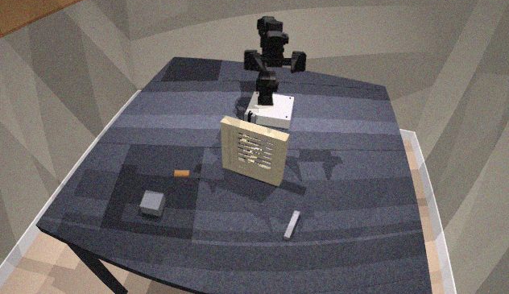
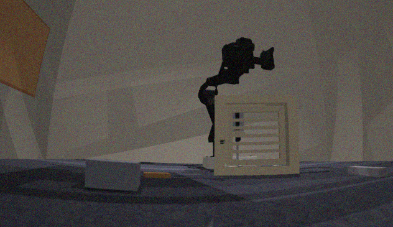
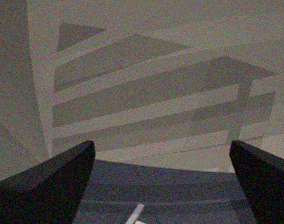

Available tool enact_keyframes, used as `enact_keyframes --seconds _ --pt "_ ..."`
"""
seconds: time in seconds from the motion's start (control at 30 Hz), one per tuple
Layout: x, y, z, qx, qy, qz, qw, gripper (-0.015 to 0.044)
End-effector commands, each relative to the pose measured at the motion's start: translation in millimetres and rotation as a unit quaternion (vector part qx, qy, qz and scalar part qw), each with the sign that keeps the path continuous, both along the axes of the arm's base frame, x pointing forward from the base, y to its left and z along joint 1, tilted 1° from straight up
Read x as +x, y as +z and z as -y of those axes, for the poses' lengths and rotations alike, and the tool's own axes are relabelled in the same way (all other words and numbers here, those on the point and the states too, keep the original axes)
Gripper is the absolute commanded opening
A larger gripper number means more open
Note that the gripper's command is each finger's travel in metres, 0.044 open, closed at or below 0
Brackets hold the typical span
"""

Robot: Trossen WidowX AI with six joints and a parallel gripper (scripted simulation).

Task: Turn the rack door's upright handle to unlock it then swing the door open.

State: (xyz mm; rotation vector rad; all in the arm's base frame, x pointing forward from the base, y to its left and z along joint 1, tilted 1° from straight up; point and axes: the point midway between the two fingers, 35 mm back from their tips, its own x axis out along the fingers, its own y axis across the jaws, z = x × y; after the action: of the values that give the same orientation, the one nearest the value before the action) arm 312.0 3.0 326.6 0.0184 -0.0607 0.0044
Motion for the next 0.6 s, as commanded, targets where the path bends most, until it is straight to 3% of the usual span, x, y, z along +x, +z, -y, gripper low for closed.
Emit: enact_keyframes --seconds 0.0,0.13,0.57 --pt "0.5 -0.4 0.2 0.0 0.0 -0.002 1.0 0.0374" --pt "10.1 -8.8 4.1 0.005 -0.006 -0.046 0.999 0.0287" --pt "34.5 -44.6 21.0 0.027 -0.034 -0.215 0.976 0.0287"
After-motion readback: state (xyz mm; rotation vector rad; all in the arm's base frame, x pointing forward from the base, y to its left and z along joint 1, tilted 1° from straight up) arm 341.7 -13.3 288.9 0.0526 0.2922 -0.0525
